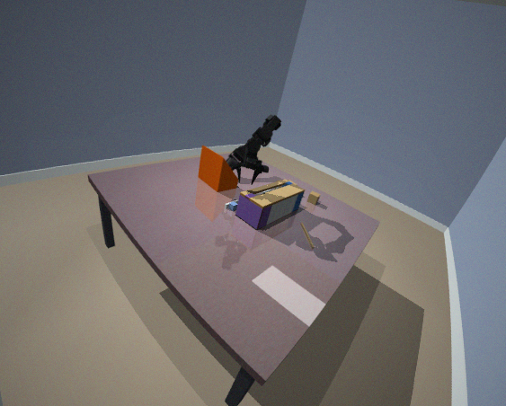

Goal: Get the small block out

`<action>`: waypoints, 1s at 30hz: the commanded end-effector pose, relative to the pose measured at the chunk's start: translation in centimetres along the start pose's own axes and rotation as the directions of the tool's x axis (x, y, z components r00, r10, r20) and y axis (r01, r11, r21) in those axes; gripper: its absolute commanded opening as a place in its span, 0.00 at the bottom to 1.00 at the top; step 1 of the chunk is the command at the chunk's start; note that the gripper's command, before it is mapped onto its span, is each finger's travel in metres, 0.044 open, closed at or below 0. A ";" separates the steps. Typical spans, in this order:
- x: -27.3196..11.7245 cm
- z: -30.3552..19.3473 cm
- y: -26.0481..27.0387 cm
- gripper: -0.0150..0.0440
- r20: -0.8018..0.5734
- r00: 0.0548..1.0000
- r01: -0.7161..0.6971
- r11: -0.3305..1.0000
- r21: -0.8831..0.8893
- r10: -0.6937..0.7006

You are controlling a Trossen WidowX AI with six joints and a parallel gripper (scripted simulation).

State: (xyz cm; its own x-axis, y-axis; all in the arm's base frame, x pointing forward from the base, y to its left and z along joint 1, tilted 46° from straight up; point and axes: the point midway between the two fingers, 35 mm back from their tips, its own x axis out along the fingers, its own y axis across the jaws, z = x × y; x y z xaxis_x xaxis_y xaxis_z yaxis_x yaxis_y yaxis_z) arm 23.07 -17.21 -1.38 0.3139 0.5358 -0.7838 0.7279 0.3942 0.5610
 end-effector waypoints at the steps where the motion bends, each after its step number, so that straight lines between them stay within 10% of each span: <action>1: 0.0 0.1 -1.6 0.74 0.016 0.993 -0.082 0.578 0.812 0.118; 10: -0.2 0.2 -2.5 0.74 0.038 0.981 -0.031 -0.038 0.999 0.192; 20: -0.5 0.2 -3.4 0.74 0.069 0.962 0.130 -0.666 0.734 0.263; 30: -0.5 0.2 -3.5 0.74 0.072 0.960 0.151 -0.719 0.679 0.270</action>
State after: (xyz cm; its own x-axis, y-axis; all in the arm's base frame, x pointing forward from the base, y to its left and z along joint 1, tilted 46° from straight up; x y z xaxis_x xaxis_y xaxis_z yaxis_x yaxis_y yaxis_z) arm 20.79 -18.93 -2.67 0.5166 0.5677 -0.6410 0.1201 -0.7892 -0.6022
